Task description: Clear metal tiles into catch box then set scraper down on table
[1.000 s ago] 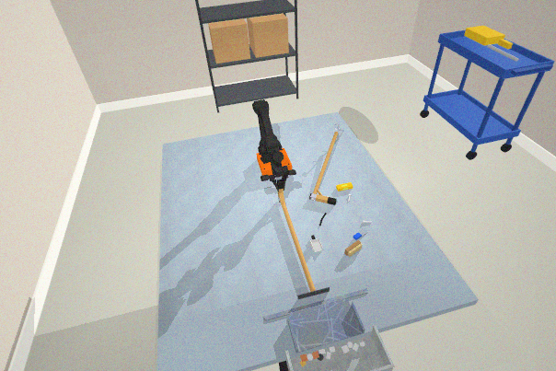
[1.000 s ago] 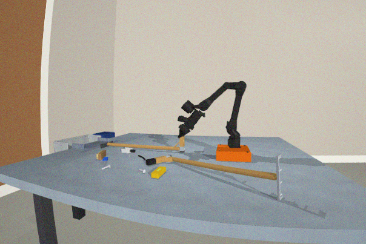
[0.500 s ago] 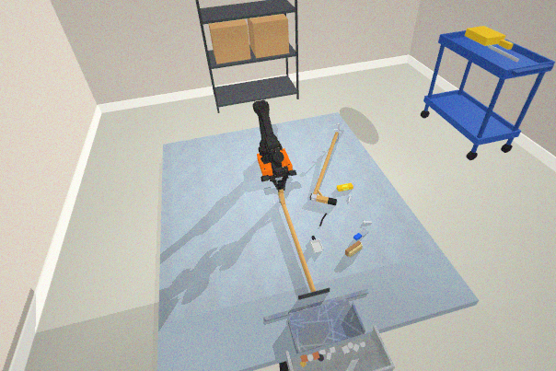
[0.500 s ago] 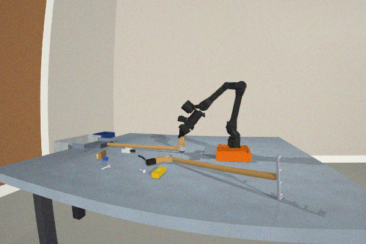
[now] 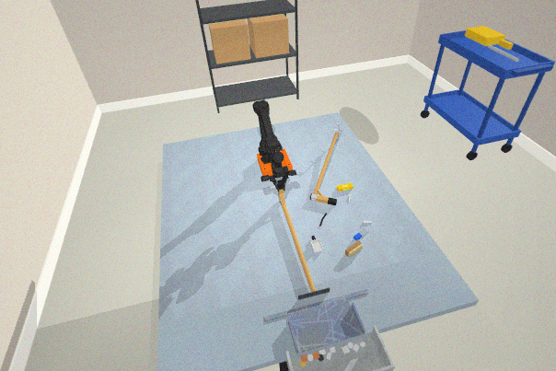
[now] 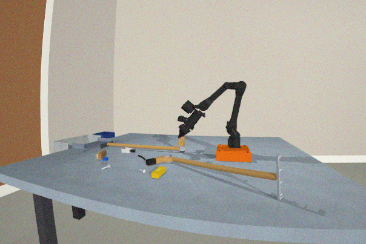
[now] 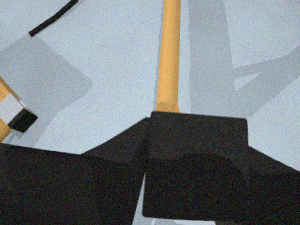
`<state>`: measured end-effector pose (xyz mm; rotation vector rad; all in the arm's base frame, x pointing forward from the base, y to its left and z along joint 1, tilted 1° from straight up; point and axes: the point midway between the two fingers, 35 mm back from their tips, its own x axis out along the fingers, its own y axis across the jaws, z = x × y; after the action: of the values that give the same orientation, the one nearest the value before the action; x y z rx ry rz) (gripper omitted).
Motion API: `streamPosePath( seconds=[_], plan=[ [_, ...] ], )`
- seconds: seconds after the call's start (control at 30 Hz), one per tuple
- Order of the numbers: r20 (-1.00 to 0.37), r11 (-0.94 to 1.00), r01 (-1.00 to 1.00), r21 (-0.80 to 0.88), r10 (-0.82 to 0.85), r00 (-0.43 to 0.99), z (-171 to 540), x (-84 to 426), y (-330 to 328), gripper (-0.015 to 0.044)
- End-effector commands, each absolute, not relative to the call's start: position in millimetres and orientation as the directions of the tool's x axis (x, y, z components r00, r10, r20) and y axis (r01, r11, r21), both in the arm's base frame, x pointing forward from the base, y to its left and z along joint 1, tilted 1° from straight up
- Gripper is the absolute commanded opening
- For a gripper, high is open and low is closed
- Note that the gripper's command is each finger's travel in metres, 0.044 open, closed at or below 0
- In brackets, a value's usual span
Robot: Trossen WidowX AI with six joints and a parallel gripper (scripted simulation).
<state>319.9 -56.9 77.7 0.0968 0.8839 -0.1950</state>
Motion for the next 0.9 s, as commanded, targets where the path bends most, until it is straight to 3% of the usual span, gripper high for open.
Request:
streamPosePath(
  seconds=[0.0, 0.87],
  plan=[
    [-0.775, 0.978, 0.209, 0.004, -0.129, 0.618, 77.8, 319.9, -57.0, 0.0000],
    [-0.780, 0.976, 0.216, 0.005, -0.132, 0.612, 75.9, 318.2, -56.8, 0.0000]
  ],
)
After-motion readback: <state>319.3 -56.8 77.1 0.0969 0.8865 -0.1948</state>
